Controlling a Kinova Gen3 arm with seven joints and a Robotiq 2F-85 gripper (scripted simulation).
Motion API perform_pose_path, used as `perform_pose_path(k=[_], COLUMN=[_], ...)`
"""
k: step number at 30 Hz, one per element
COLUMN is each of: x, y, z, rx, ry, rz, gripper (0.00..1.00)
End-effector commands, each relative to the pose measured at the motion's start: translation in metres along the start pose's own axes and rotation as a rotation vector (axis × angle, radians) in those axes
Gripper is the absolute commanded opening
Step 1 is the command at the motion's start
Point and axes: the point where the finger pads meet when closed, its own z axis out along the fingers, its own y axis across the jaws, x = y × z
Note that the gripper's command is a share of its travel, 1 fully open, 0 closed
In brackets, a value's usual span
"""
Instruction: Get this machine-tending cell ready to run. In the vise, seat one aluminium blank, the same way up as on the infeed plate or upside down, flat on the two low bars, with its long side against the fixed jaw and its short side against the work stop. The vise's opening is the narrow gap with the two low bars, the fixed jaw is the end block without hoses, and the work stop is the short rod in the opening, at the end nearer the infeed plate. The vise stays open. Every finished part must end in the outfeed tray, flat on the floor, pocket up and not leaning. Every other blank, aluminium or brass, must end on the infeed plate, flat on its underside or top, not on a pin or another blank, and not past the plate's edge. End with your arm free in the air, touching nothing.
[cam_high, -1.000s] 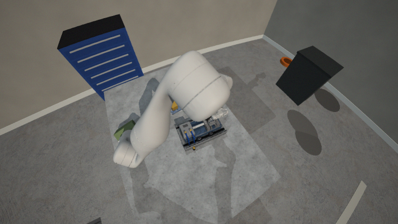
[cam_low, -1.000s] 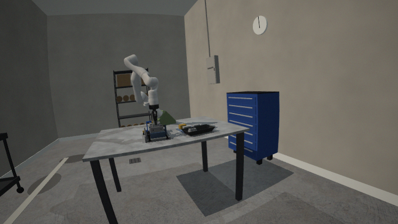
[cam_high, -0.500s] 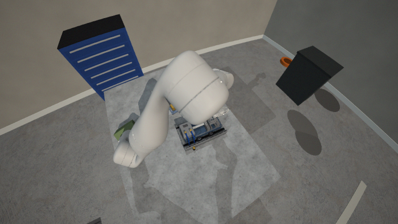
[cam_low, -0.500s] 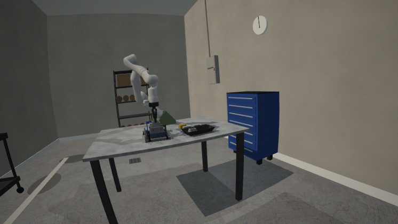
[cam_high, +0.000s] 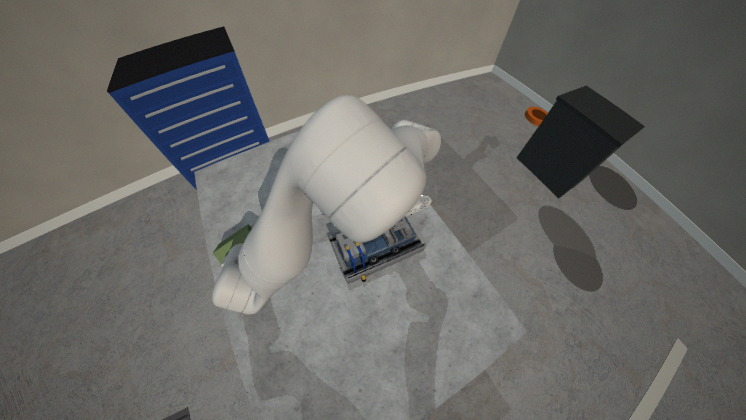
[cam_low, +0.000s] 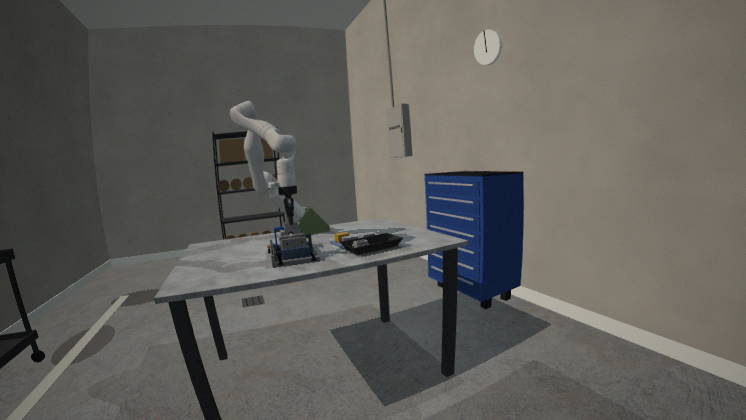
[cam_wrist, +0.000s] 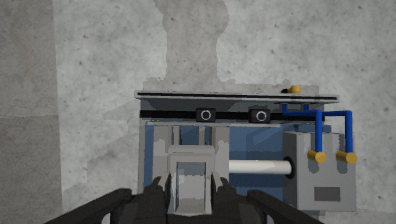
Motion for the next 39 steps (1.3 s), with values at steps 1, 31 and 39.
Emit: perform_pose_path(k=[1, 31, 39], x=[-0.001, -0.027, -0.053], y=[-0.001, -0.017, -0.03], z=[-0.003, -0.011, -0.015], rx=[0.004, 0.014, 0.022], ry=[-0.003, 0.007, 0.015], rz=[0.0, -0.011, -0.022], gripper=[0.0, 0.0, 0.0])
